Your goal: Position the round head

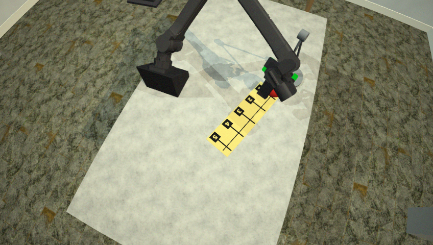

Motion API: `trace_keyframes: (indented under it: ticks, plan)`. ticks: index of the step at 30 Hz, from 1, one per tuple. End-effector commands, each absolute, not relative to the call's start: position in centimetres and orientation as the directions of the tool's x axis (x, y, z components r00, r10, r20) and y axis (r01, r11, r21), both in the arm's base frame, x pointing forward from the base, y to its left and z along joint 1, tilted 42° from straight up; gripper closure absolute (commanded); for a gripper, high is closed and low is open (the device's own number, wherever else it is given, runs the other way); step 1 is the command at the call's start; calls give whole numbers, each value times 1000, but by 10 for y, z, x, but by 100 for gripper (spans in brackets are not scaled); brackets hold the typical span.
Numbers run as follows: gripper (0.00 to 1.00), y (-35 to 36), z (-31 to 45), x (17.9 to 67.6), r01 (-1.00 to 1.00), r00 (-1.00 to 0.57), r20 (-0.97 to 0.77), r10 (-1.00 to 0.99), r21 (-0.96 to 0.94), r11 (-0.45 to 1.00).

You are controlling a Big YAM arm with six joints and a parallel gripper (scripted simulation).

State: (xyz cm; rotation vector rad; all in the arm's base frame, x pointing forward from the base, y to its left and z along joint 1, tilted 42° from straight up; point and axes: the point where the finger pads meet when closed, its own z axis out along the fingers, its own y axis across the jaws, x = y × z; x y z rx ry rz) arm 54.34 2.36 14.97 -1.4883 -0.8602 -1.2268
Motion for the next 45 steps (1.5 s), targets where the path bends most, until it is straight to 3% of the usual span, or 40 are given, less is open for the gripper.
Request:
trace_keyframes:
  ticks: [1, 11, 12, 45]
  plan:
    - [0, 27, 157, 551, 926, 223, 973, -63, -232, -299]
    - [0, 27, 157, 551, 926, 223, 973, -63, -232, -299]
    - [100, 27, 157, 551, 926, 223, 973, -63, -232, -297]
    - [100, 20, 153, 545, 933, 228, 971, -64, -237, -270]
